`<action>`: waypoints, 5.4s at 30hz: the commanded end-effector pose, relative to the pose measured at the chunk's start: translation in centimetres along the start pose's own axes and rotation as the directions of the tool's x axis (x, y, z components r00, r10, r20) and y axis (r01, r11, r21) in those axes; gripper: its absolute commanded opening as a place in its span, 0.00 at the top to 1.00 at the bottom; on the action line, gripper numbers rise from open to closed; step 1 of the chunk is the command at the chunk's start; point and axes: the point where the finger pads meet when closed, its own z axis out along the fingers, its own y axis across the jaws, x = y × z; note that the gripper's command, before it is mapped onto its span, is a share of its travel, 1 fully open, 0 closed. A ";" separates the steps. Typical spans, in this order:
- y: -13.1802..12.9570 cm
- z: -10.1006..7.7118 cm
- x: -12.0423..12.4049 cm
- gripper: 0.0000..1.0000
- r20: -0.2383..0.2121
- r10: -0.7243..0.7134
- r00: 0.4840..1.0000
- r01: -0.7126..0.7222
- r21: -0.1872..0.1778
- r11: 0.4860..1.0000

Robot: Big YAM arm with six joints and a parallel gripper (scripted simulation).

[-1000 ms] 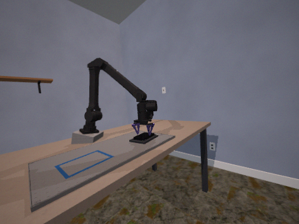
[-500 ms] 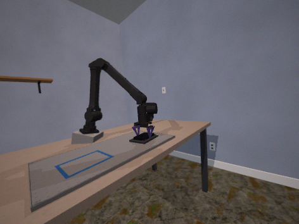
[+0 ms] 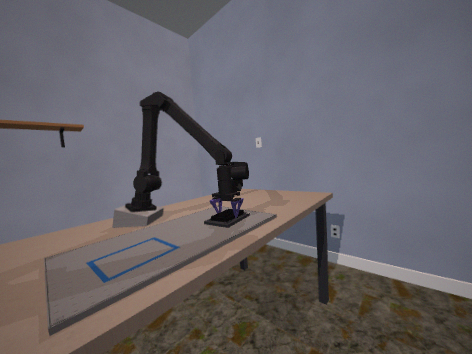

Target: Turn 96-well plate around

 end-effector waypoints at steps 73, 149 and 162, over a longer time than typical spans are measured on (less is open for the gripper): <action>-2.3 -9.2 -0.6 1.00 0.021 -0.007 1.000 0.005 0.066 0.998; 1.4 -8.7 12.7 1.00 0.013 0.273 0.962 -0.274 0.044 0.961; 2.1 -7.8 16.6 1.00 0.007 0.277 0.961 -0.277 0.024 0.961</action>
